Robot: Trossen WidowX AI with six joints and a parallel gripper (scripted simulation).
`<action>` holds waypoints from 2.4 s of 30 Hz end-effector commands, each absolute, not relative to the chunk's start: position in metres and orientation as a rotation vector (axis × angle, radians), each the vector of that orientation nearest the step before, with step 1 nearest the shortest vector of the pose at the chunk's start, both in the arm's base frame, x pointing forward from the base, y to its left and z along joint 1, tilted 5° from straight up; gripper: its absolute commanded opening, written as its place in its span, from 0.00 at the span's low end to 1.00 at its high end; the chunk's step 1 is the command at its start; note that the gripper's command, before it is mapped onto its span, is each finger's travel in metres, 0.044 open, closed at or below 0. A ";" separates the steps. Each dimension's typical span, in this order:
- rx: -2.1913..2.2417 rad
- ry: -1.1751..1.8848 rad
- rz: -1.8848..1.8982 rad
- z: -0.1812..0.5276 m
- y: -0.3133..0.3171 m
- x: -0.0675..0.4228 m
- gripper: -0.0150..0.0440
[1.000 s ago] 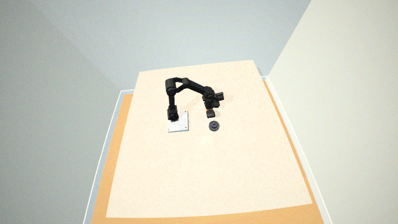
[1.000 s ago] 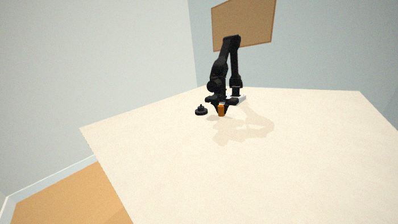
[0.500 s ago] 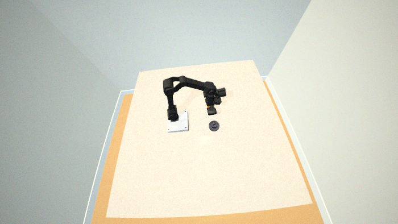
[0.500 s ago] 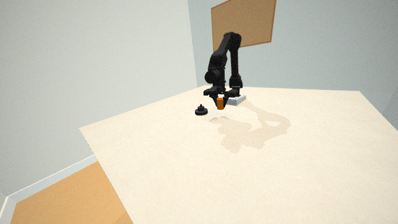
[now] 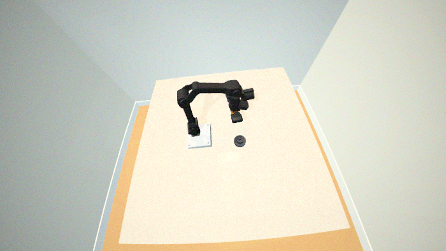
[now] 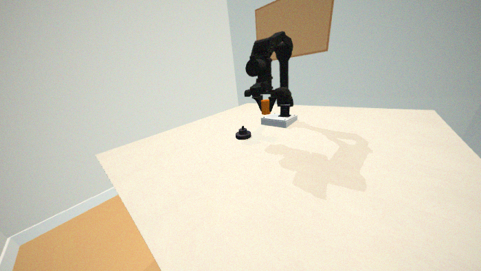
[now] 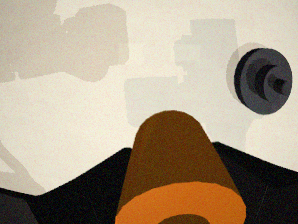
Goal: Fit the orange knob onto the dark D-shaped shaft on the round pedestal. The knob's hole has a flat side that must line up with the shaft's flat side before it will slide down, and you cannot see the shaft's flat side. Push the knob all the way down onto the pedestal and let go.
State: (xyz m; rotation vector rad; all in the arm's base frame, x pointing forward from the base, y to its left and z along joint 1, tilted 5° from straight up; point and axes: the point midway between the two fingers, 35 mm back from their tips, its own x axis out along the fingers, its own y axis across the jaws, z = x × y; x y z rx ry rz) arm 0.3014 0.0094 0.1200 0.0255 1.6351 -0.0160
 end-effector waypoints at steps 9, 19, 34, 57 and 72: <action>0.019 1.629 -0.015 0.121 -0.009 0.306 0.25; 0.017 1.628 -0.017 0.109 -0.038 0.311 0.25; 0.014 1.628 -0.020 0.091 -0.083 0.314 0.25; 0.012 1.630 -0.023 0.059 -0.125 0.309 0.25; 0.015 1.630 -0.027 0.051 -0.126 0.310 0.25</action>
